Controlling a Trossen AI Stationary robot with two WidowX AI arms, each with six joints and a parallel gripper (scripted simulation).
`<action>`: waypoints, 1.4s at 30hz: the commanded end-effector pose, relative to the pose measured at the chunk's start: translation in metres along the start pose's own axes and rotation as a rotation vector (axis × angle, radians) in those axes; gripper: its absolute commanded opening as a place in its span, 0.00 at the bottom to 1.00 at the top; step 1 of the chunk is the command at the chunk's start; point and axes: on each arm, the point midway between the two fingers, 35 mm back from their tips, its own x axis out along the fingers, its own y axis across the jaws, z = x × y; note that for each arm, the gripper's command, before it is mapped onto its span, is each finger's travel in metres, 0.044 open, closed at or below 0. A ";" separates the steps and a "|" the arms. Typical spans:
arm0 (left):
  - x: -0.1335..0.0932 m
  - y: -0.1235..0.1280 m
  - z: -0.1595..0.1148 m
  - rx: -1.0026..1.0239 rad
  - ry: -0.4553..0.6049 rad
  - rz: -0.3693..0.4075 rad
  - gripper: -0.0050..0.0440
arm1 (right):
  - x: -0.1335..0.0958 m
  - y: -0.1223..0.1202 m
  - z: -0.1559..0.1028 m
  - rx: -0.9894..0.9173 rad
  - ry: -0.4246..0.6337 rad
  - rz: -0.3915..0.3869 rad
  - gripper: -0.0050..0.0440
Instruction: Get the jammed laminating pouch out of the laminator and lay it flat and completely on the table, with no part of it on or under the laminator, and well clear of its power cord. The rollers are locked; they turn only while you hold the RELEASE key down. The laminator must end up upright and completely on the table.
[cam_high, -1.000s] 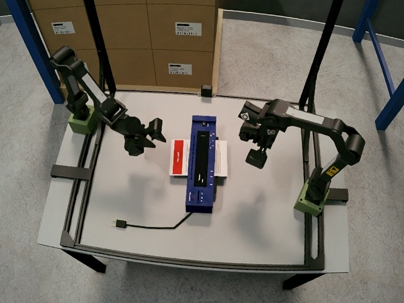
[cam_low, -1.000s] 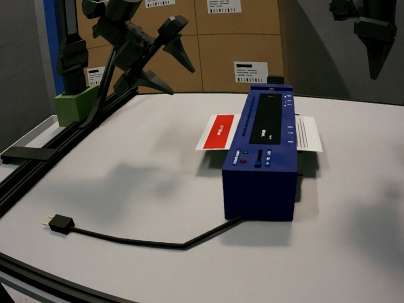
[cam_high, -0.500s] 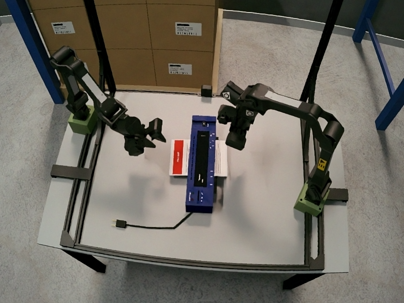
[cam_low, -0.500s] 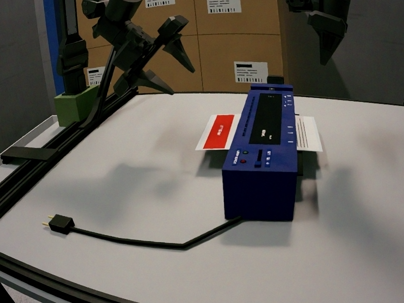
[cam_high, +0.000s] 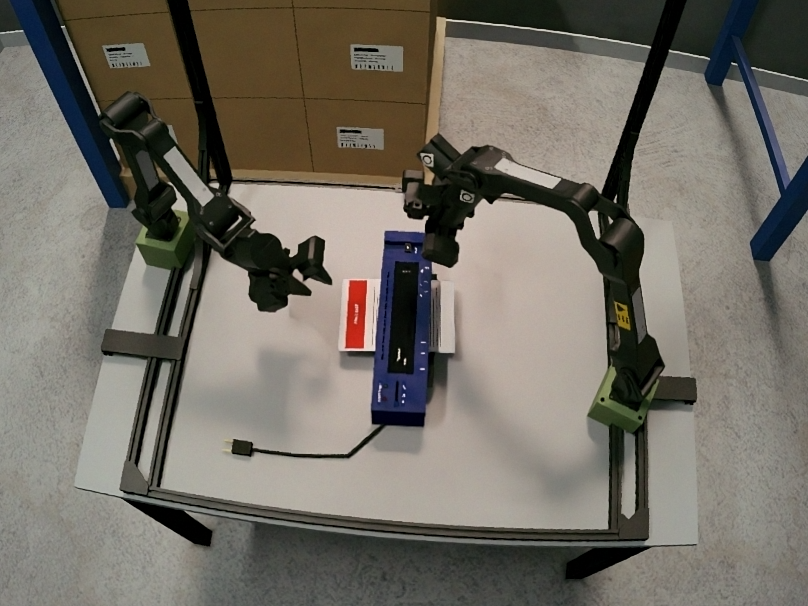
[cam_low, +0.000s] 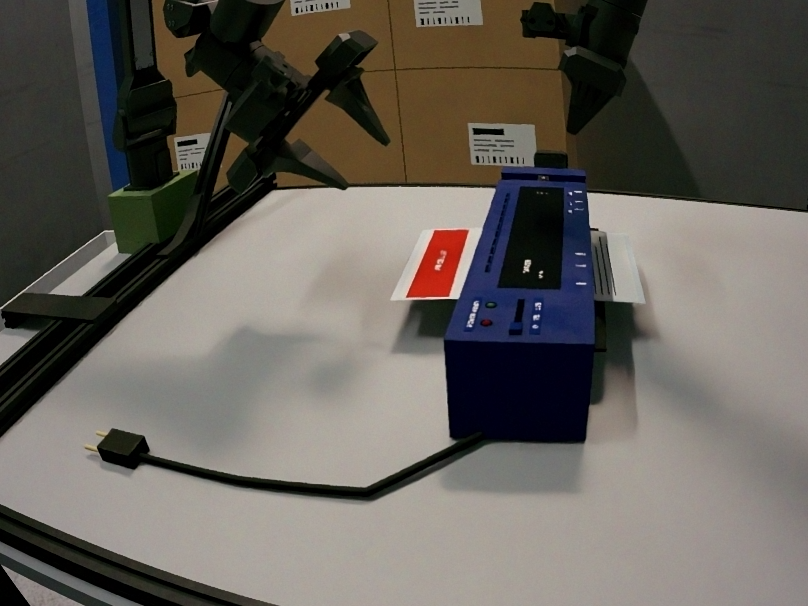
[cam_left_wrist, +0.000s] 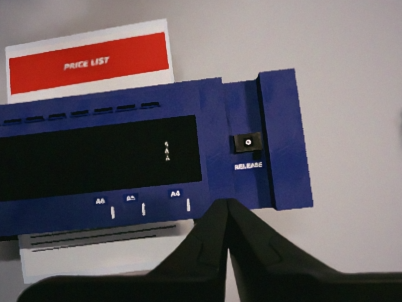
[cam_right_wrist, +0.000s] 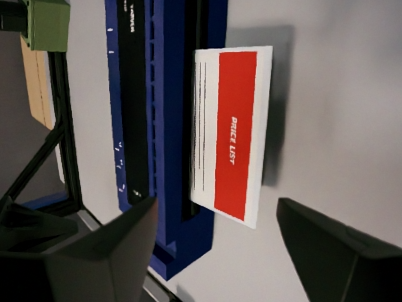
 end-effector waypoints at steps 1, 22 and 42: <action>-0.017 -0.003 0.011 -0.018 -0.043 -0.028 0.00 | -0.005 0.009 0.002 -0.012 -0.012 0.022 0.66; 0.024 -0.022 0.015 -0.063 -0.076 -0.021 0.00 | -0.005 0.009 0.002 -0.012 -0.012 0.022 0.66; 0.024 -0.022 0.015 -0.063 -0.076 -0.022 0.00 | -0.005 0.009 0.002 -0.012 -0.012 0.022 0.66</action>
